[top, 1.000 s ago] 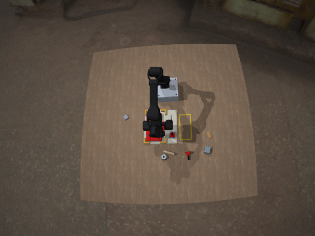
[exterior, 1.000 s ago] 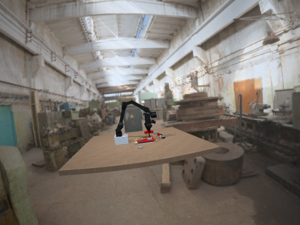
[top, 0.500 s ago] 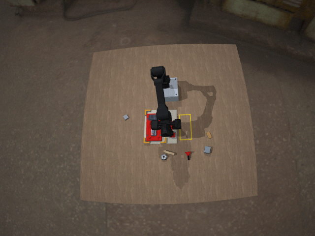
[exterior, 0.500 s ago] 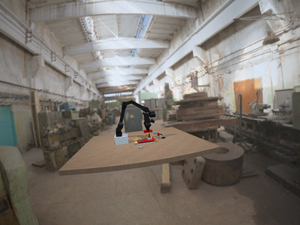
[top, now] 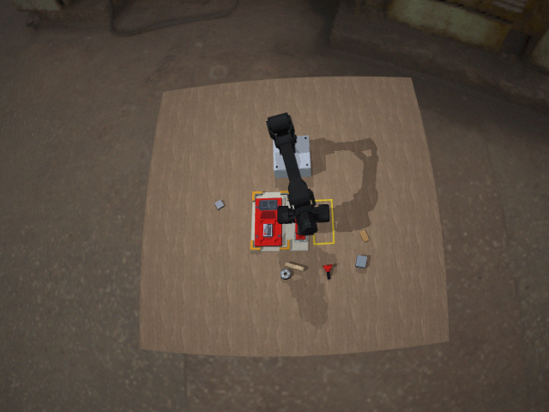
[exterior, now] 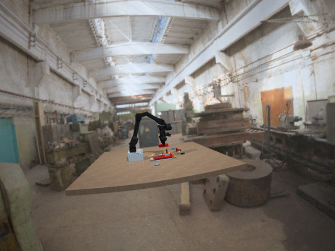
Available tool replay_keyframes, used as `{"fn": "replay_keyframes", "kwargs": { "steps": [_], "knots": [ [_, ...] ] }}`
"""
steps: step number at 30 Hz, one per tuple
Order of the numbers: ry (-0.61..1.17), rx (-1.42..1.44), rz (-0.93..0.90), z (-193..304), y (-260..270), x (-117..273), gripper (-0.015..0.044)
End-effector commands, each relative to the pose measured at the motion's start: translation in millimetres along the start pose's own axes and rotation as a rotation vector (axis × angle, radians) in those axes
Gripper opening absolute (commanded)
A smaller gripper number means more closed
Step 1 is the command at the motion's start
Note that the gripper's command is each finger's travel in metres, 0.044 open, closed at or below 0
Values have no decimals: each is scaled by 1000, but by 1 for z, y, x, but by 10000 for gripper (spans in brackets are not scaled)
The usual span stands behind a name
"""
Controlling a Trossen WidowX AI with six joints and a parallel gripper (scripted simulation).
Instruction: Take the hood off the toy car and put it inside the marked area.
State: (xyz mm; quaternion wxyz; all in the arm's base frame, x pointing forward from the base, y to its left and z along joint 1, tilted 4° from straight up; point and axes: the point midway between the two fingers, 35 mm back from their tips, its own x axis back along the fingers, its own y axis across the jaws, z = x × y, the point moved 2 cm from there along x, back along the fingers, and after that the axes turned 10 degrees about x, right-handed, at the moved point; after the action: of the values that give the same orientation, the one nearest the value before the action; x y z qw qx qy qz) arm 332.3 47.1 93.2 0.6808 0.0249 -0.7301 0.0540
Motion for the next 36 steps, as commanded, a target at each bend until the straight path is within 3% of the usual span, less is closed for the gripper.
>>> {"fn": "replay_keyframes", "kwargs": {
  "steps": [1, 20, 36],
  "knots": [
    [3, -4, 2, 3, 15, 1, 0],
    [-1, -5, 1, 17, 75, 4, 0],
    [-1, -5, 1, 17, 78, -3, 0]
  ]
}}
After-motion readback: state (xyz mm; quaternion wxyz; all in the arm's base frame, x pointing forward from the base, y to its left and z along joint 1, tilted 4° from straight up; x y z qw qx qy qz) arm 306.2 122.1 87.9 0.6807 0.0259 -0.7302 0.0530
